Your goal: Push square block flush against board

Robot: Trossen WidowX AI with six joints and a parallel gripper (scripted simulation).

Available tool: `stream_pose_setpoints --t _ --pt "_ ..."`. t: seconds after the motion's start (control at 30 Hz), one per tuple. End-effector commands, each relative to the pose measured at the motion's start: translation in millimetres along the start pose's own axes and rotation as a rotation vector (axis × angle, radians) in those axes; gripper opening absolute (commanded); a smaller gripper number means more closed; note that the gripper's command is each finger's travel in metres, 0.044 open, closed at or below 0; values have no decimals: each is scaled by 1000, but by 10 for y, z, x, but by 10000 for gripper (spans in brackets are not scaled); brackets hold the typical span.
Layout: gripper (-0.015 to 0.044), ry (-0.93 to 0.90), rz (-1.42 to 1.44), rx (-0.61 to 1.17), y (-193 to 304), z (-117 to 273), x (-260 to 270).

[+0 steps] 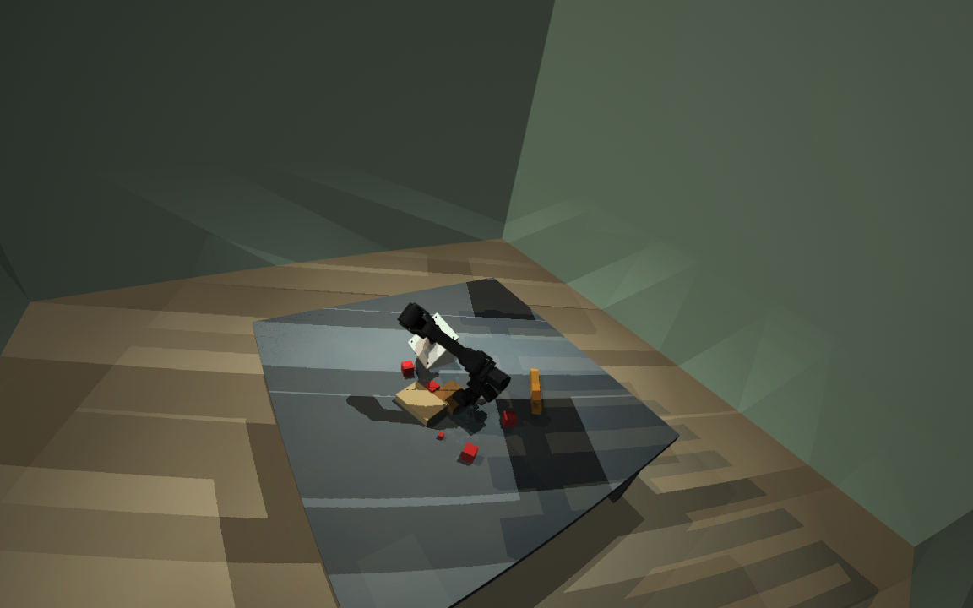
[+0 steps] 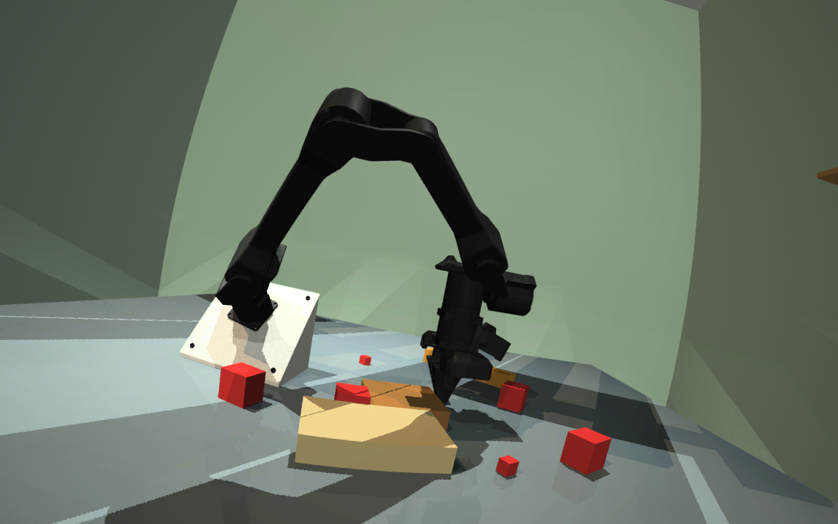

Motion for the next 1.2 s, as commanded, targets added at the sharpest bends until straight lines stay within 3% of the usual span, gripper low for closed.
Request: stream_pose_setpoints --t 0.0,0.77,0.93,1.17 --pt "0 2 0 -7 -93 20 -19" --pt "0 2 -1 -9 -430 10 -22" --pt "0 -1 -1 -9 -372 529 -1" --pt "0 0 2 -9 -359 561 -17"
Point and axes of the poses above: the point midway between the two fingers, 35 mm back from their tips, its own z axis back along the fingers, its own x axis across the jaws, y = z × x, the point moved 6 cm from there along z, back along the fingers, and after that the axes turned 1 degree about z, right-handed, at the moved point
